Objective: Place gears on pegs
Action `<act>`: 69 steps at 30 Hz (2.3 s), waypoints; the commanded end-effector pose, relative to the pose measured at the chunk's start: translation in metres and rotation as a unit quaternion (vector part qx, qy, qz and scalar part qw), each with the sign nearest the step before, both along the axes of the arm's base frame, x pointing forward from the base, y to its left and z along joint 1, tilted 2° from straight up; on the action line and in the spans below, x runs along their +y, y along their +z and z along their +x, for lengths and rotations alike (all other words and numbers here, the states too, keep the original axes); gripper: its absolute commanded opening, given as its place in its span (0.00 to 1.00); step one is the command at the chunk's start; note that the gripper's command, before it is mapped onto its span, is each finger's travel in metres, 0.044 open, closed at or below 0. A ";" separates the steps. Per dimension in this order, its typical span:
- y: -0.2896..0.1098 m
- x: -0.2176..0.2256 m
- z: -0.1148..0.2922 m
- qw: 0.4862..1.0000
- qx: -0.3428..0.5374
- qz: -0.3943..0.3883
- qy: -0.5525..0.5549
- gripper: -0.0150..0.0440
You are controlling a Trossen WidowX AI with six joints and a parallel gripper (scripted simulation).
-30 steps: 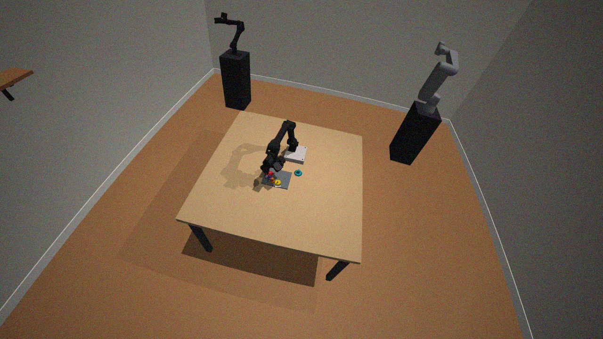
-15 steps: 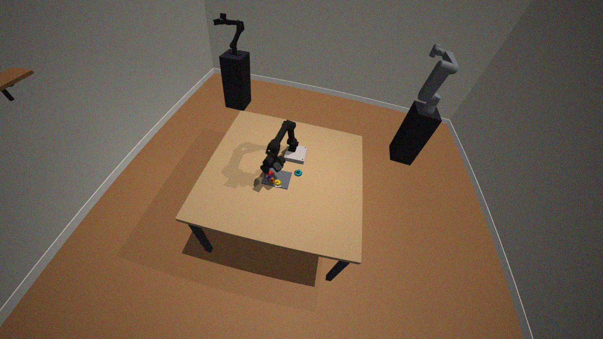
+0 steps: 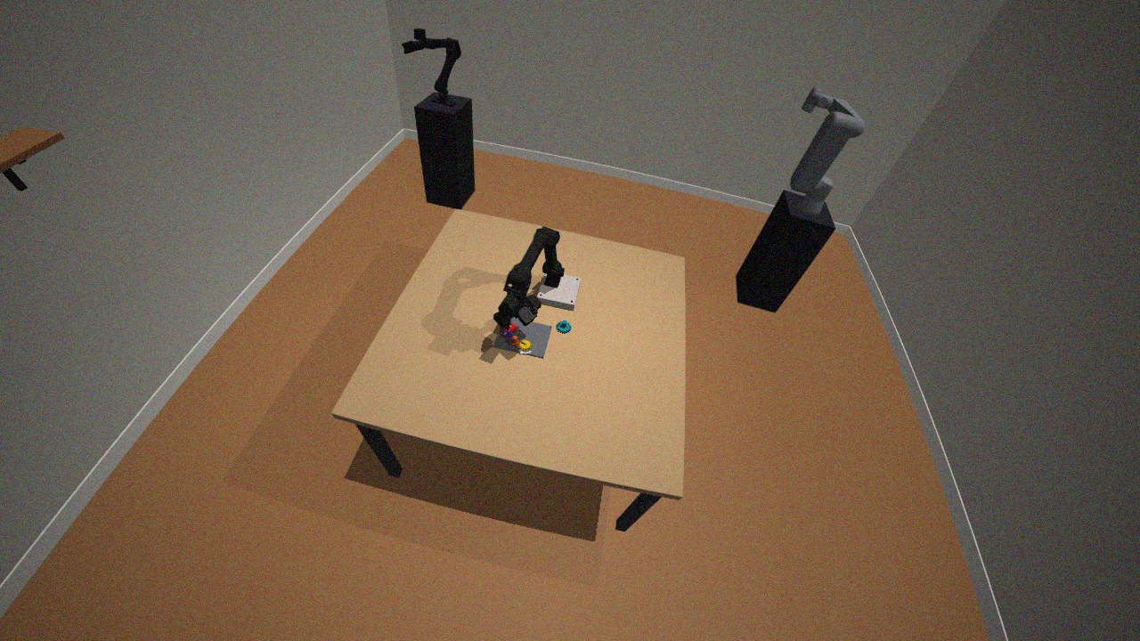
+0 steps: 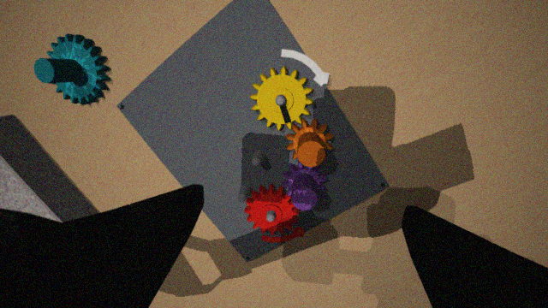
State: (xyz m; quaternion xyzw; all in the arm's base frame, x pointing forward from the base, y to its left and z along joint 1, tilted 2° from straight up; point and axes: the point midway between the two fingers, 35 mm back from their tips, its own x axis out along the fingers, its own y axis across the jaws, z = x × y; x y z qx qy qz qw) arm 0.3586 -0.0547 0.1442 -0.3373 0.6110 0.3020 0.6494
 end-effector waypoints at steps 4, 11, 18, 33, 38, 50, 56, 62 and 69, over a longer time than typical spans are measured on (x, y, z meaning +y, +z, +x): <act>0.003 0.078 -0.010 1.000 0.007 -0.006 0.020 1.00; 0.012 0.186 -0.050 1.000 0.006 0.003 0.014 1.00; 0.022 0.271 -0.119 1.000 -0.001 0.014 0.009 1.00; 0.026 0.308 -0.177 1.000 0.008 0.015 0.003 1.00; 0.026 0.308 -0.177 1.000 0.008 0.015 0.003 1.00; 0.026 0.308 -0.177 1.000 0.008 0.015 0.003 1.00; 0.026 0.308 -0.177 1.000 0.008 0.015 0.003 1.00; 0.026 0.308 -0.177 1.000 0.008 0.015 0.003 1.00; 0.026 0.308 -0.177 1.000 0.008 0.015 0.003 1.00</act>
